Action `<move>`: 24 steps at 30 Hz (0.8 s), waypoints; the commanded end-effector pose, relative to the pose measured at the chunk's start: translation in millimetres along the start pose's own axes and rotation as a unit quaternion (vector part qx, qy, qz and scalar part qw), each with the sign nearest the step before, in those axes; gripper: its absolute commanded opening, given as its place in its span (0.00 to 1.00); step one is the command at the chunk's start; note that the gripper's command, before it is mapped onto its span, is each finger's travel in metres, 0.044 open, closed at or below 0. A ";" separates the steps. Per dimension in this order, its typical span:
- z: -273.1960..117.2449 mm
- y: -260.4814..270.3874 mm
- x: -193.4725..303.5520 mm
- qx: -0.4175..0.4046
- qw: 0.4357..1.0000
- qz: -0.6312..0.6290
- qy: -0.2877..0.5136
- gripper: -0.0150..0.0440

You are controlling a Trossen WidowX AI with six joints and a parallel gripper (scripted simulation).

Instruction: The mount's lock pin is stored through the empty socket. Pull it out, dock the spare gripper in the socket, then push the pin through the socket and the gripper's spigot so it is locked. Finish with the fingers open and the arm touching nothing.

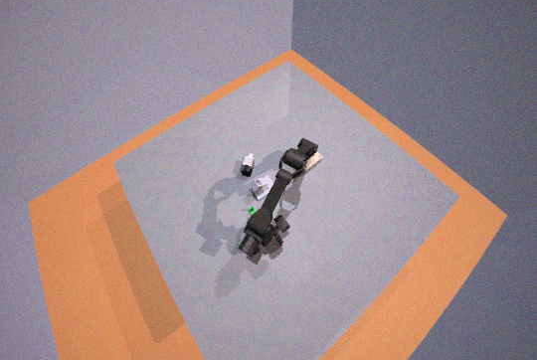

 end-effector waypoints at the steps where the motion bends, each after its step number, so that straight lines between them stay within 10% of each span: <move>1: 1.6 0.2 0.7 -0.001 1.000 0.002 0.001 0.25; 6: 1.6 0.2 0.7 -0.001 1.000 0.002 0.001 0.25; 14: 0.8 0.2 0.5 -0.001 1.000 0.000 0.001 0.59; 24: -12.1 3.7 -0.9 -0.006 1.000 0.003 0.004 0.59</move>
Point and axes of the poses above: the point midway between the two fingers, 35 mm back from their tips, its own z axis out along the fingers, its own y axis across the jaws, x = y × z, the point moved 7 cm from there along -z, back along the fingers, and after that the axes turned 12 degrees about z, right-handed, at the moved point
